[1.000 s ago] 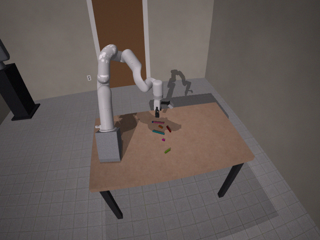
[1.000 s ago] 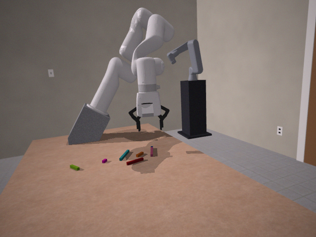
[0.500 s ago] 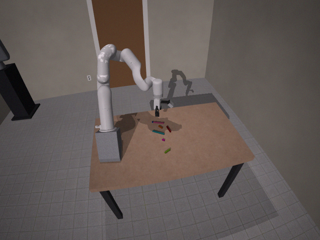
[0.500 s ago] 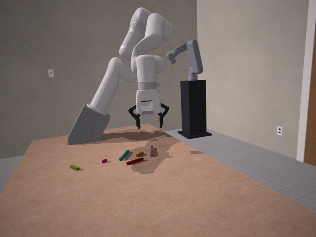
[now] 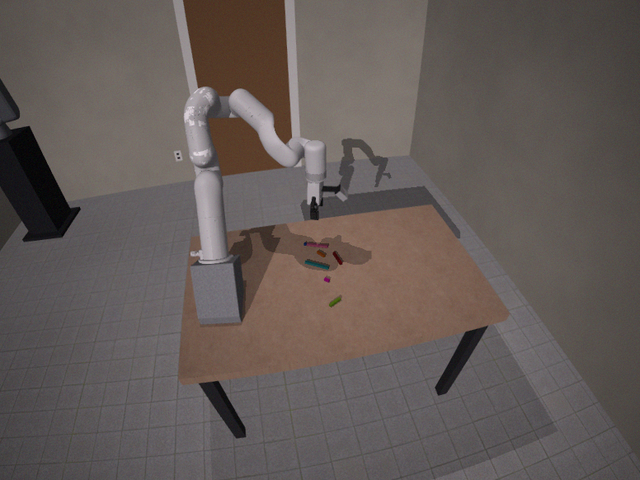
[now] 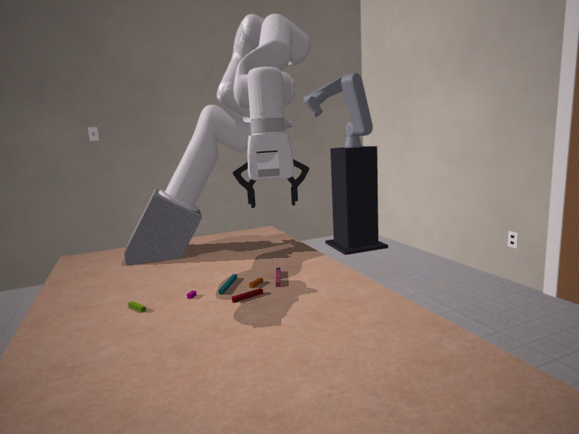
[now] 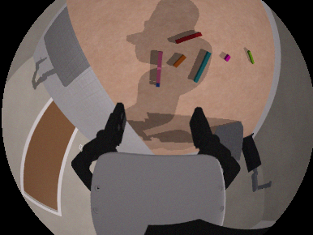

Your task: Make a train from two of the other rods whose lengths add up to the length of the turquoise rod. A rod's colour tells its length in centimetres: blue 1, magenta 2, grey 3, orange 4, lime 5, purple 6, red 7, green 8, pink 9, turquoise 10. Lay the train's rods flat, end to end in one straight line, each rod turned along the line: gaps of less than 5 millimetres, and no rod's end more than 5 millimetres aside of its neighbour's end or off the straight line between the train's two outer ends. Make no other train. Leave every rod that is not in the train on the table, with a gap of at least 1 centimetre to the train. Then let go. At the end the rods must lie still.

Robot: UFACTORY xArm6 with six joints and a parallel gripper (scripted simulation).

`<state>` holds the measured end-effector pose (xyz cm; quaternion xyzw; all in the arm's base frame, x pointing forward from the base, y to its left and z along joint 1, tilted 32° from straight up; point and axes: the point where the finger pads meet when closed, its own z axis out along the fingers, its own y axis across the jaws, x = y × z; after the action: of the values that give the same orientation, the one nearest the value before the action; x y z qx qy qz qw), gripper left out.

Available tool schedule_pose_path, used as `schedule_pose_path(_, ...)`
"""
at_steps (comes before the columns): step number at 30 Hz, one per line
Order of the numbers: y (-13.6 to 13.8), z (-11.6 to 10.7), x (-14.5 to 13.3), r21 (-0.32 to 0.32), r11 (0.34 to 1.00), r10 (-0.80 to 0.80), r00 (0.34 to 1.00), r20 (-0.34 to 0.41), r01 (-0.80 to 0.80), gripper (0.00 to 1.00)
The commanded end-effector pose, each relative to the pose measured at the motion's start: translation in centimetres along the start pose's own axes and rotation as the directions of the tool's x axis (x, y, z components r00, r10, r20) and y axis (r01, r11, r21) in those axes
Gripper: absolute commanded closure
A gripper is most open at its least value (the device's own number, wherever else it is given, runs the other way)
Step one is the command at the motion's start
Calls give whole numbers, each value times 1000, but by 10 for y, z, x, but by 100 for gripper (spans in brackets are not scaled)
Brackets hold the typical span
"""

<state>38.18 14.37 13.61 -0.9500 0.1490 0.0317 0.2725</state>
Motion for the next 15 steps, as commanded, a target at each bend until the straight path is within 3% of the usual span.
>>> schedule_pose_path(1, 0, -7, 0, 0, 1000, 0, 1000, 2, 0, 0)
schedule_pose_path(15, 0, -12, 0, 0, 1000, 0, 1000, 2, 0, 0)
